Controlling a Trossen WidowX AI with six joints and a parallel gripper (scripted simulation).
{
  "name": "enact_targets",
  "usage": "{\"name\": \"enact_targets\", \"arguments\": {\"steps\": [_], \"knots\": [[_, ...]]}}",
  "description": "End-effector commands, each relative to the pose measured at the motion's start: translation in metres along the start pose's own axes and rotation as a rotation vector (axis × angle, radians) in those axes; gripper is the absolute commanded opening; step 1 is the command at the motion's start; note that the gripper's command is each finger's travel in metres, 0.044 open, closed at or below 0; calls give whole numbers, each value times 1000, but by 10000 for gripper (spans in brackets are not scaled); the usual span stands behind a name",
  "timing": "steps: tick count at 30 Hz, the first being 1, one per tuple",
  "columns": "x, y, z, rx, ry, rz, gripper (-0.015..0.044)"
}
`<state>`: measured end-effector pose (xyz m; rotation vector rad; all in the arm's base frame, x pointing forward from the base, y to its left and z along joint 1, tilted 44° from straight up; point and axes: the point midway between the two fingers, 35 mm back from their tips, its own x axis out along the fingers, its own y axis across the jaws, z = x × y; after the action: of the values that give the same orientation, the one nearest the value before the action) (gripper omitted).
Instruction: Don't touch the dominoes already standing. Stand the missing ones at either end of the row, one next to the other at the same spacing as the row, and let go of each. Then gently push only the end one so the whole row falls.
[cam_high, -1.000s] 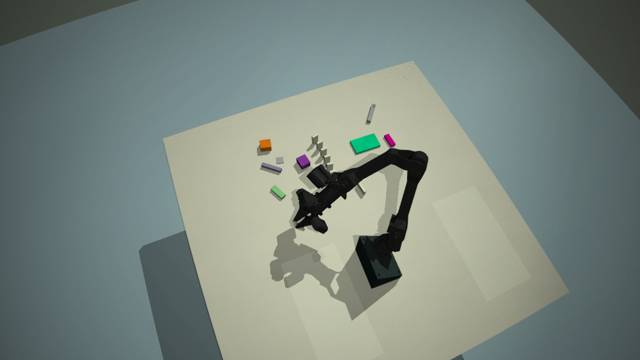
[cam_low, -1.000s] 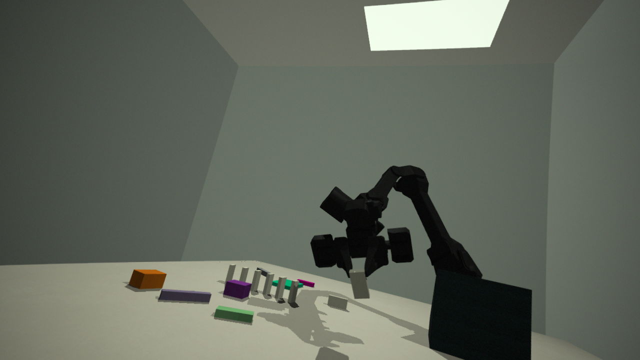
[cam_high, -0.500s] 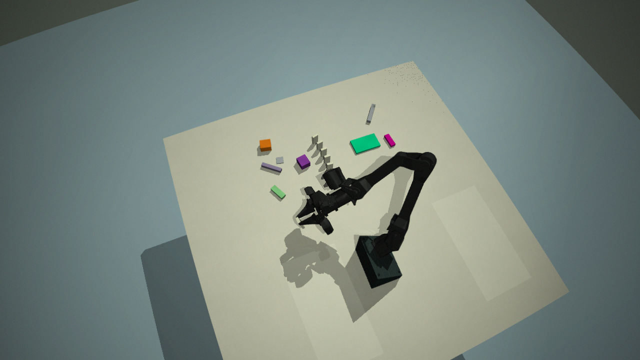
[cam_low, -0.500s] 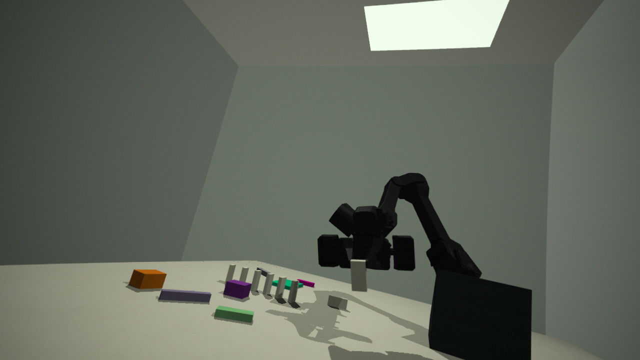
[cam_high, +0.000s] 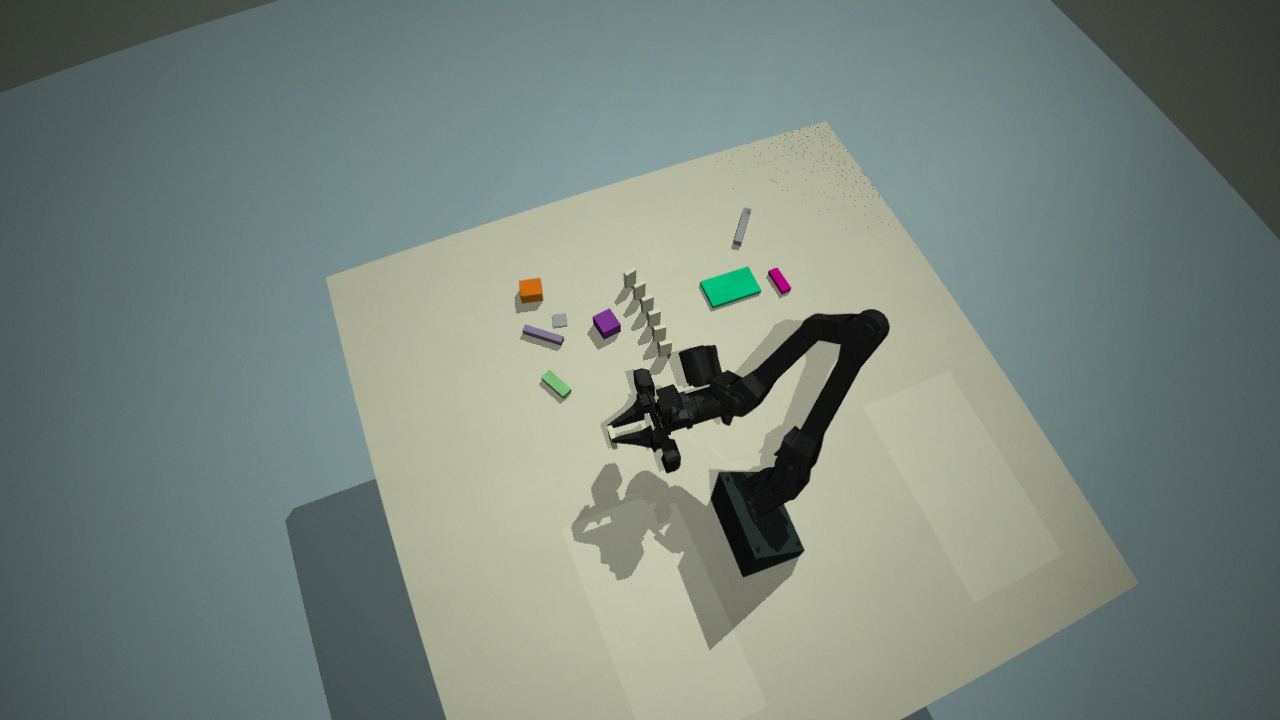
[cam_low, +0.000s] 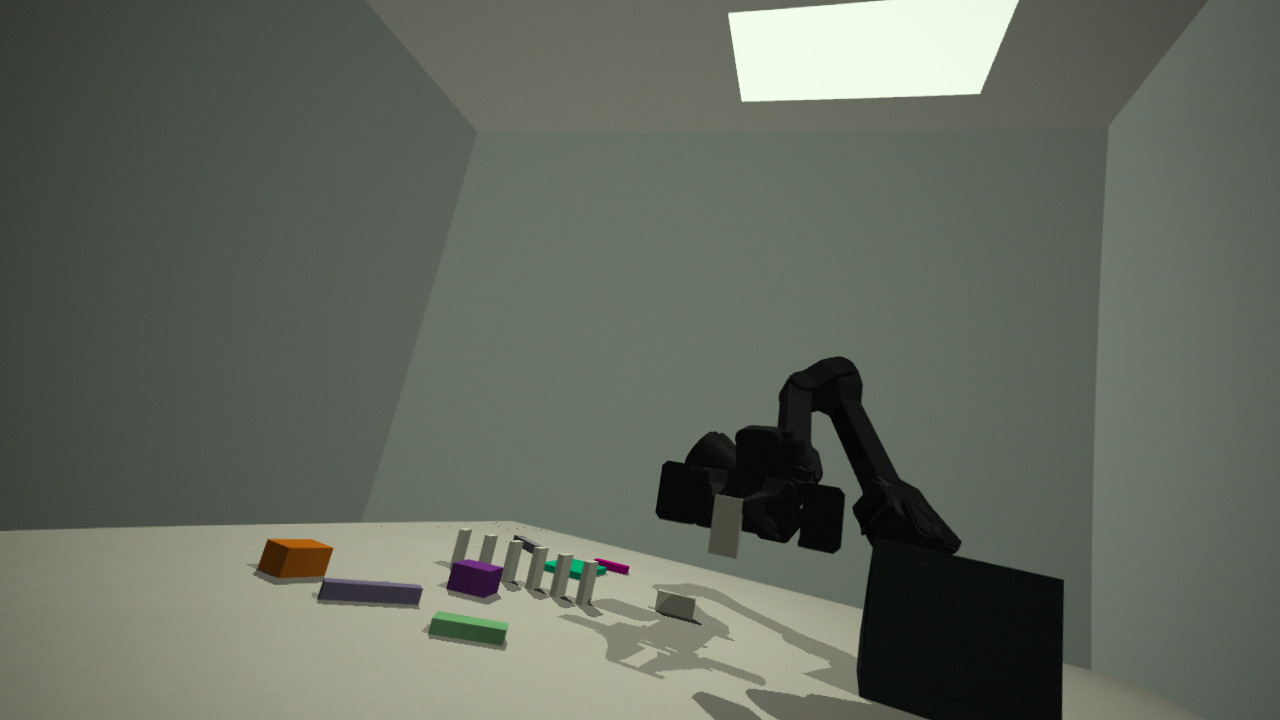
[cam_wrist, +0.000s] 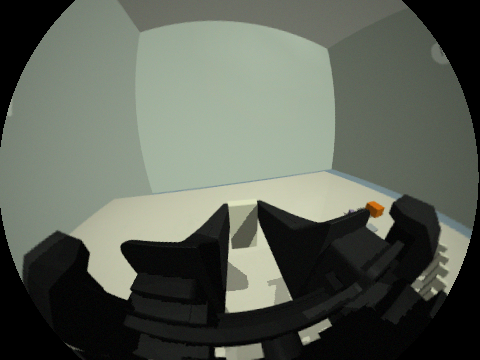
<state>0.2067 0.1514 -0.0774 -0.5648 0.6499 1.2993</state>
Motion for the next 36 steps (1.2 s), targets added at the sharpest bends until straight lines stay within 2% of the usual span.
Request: {"name": "enact_targets", "arguments": {"steps": [1, 19, 36], "knots": [[-7, 4, 2, -27, -40, -15, 107], [-7, 4, 1, -27, -40, -16, 107], [-4, -5, -55, -19, -7, -14, 107]]}}
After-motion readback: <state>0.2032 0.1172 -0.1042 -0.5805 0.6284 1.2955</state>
